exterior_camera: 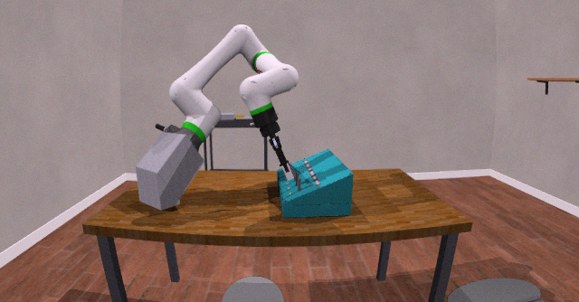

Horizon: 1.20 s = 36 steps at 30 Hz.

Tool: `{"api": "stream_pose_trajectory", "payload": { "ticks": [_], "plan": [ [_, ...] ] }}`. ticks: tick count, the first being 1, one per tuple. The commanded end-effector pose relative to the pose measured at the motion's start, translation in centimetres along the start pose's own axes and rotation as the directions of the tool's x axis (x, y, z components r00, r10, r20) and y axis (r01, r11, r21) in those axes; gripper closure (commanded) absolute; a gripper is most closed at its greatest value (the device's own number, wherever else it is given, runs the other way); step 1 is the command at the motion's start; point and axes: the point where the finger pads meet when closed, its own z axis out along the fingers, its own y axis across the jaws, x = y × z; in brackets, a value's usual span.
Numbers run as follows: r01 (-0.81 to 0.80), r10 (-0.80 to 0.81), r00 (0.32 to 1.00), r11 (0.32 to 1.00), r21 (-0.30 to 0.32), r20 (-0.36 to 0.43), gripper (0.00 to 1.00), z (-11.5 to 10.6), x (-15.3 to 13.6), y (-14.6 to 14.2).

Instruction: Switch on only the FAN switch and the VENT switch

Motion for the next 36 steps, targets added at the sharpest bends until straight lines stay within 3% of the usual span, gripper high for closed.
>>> {"api": "stream_pose_trajectory", "payload": {
  "ticks": [1, 12, 20, 31, 36],
  "plan": [
    [0.0, 0.0, 1.0, 1.0, 0.0, 0.0, 1.0, 0.0, -0.4, 0.0],
    [0.0, 0.0, 1.0, 1.0, 0.0, 0.0, 1.0, -0.1, -0.8, 0.0],
    [0.0, 0.0, 1.0, 1.0, 0.0, 0.0, 1.0, -1.7, -0.8, 0.0],
    [0.0, 0.0, 1.0, 1.0, 0.0, 0.0, 1.0, -8.2, -0.8, 0.0],
    [0.0, 0.0, 1.0, 1.0, 0.0, 0.0, 1.0, -9.7, -0.8, 0.0]
  ]
}}
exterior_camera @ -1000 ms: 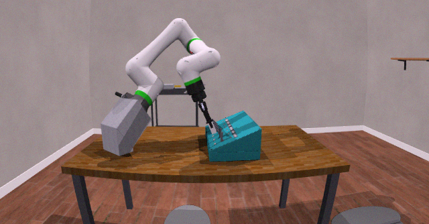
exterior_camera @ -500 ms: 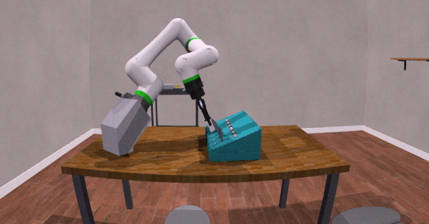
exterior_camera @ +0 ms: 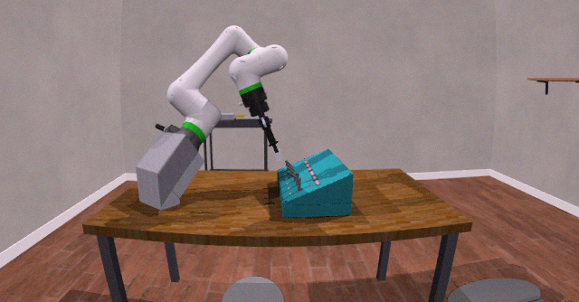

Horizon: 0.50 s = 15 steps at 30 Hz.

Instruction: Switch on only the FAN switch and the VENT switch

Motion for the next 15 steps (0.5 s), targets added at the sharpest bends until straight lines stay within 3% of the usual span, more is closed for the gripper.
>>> {"api": "stream_pose_trajectory", "payload": {
  "ticks": [1, 7, 8, 15],
  "plan": [
    [0.0, 0.0, 1.0, 1.0, 0.0, -0.001, 1.0, -0.87, 0.04, 0.0],
    [0.0, 0.0, 1.0, 1.0, 0.0, -0.001, 1.0, -1.48, 0.04, 0.0],
    [0.0, 0.0, 1.0, 1.0, 0.0, -0.001, 0.0, -1.48, 0.04, 0.0],
    [0.0, 0.0, 1.0, 1.0, 0.0, -0.001, 0.0, -1.48, 0.04, 0.0]
  ]
}}
